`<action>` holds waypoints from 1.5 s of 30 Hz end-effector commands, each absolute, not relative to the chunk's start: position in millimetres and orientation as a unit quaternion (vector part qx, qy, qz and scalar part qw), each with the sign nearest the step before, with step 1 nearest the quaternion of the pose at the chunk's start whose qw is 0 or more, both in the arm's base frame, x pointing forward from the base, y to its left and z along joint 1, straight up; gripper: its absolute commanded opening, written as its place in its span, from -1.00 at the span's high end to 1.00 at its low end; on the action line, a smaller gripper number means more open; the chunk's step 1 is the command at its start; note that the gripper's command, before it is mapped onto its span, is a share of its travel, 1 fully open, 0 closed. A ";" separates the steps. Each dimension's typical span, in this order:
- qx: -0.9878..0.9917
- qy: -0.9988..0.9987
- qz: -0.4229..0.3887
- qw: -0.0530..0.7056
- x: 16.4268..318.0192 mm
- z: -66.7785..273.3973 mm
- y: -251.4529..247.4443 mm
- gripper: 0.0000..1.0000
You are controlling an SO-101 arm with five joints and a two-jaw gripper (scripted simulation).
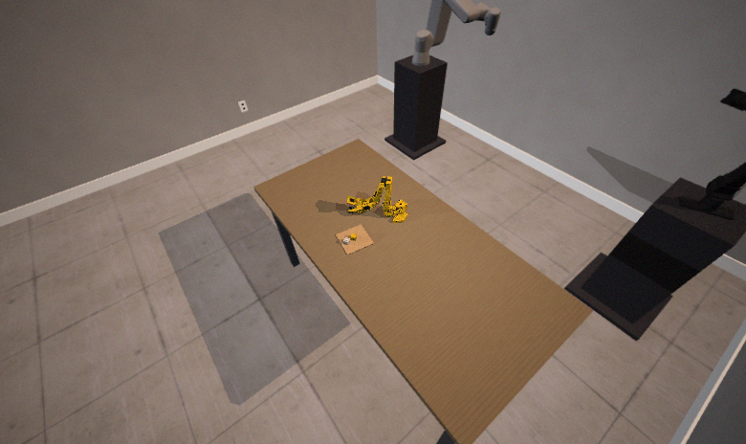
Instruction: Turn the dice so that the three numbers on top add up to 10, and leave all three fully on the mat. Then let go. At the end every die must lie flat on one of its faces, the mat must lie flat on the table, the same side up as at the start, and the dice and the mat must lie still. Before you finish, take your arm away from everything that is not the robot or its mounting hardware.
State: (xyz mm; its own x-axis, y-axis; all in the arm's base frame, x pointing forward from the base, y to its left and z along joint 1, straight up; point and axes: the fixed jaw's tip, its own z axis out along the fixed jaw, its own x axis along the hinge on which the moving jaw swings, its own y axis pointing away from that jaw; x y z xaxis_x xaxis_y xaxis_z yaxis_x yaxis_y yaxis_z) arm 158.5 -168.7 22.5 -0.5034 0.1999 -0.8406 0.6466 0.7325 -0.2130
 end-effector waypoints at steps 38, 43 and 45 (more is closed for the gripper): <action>0.140 0.894 -0.232 0.358 138.4 54.7 -151.0 0.37; 0.140 0.894 -0.232 0.358 138.7 51.0 -151.4 0.37; 0.140 0.894 -0.232 0.358 138.9 48.6 -151.6 0.37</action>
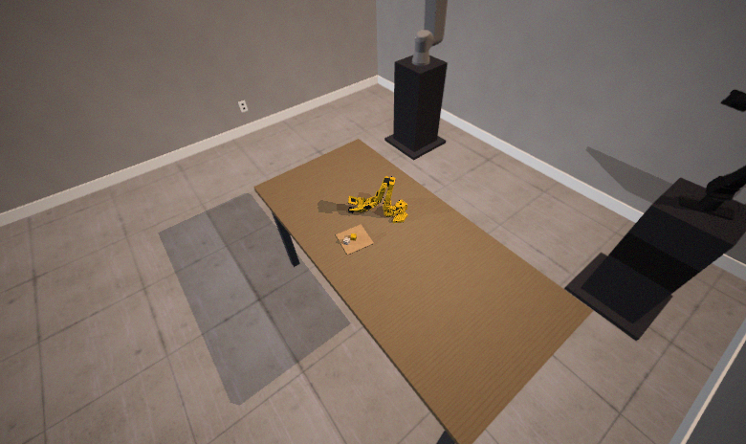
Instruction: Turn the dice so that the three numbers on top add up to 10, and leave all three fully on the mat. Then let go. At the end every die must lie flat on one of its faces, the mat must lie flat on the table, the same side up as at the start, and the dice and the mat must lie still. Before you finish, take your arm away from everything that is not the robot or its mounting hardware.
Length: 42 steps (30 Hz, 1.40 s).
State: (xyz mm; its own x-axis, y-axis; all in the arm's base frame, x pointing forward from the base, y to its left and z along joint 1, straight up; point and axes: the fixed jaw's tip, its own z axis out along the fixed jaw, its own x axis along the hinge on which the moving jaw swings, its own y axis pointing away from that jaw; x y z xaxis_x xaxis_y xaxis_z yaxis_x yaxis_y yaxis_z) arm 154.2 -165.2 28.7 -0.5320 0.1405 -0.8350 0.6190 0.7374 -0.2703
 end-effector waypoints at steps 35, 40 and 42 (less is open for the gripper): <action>0.025 0.947 -0.211 0.242 138.5 9.5 -151.2 0.37; 0.002 0.953 -0.205 0.222 138.5 9.5 -151.2 0.37; -0.007 0.955 -0.202 0.215 138.5 9.5 -151.2 0.37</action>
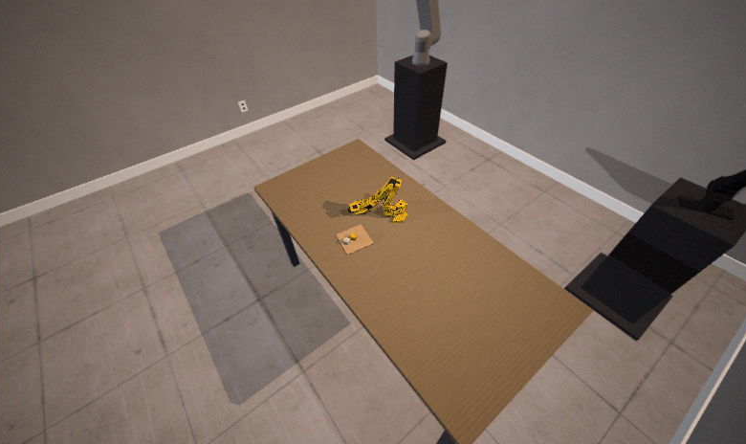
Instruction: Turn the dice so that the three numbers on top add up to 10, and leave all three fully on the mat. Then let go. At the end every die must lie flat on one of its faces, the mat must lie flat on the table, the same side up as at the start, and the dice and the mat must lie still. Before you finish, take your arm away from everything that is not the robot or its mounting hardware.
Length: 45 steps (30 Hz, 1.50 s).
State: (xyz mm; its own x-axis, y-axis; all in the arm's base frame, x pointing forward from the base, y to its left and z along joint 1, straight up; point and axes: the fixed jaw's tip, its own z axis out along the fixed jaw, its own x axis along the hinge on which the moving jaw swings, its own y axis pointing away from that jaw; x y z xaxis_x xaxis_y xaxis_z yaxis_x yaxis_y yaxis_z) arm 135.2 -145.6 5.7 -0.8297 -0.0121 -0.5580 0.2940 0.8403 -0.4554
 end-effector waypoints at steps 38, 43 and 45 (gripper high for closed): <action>-0.170 0.979 -0.091 0.068 138.7 9.4 -151.6 0.39; -0.192 0.978 -0.067 0.048 139.2 9.4 -152.6 0.43; -0.201 0.977 -0.057 0.041 139.5 9.3 -153.2 0.45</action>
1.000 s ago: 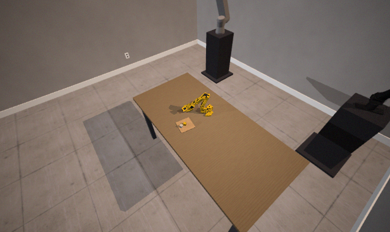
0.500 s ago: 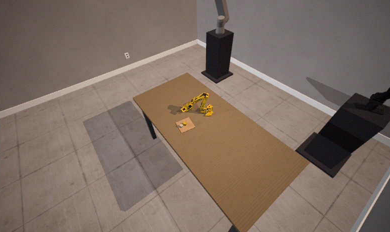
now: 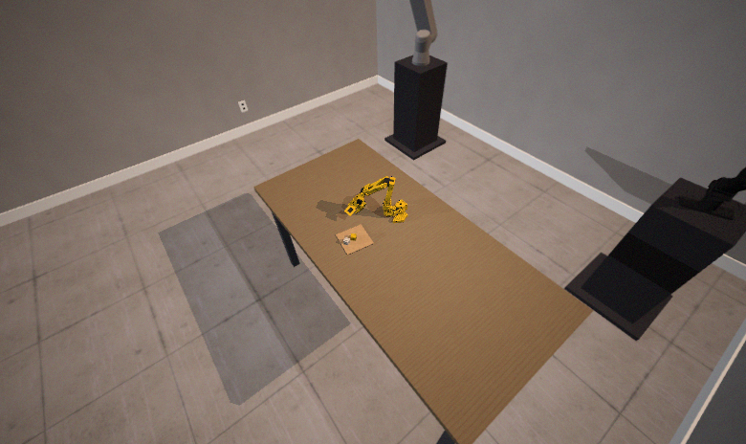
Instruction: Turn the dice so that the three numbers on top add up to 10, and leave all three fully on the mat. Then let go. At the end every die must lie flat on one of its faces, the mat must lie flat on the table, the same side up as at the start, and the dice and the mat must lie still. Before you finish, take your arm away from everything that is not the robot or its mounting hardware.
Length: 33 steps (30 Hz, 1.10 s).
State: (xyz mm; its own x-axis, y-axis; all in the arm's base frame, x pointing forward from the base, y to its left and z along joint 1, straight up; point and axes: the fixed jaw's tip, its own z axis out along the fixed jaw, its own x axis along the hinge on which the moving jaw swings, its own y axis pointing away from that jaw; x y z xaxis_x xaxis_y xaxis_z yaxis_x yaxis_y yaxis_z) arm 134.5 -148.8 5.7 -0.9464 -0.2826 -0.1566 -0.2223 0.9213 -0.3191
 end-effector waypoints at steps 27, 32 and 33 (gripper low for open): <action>-0.261 0.965 0.025 -0.012 142.6 8.6 -160.4 0.74; -0.261 0.965 0.025 -0.012 142.7 8.6 -160.6 0.75; -0.261 0.965 0.025 -0.012 142.7 8.6 -160.6 0.75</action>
State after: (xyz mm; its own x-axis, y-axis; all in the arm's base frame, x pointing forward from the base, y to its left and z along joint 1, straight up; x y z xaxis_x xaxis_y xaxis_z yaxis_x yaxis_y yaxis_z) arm 138.4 -155.7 5.5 -0.8822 -0.4709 -0.0091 -0.4701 0.8816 -0.0422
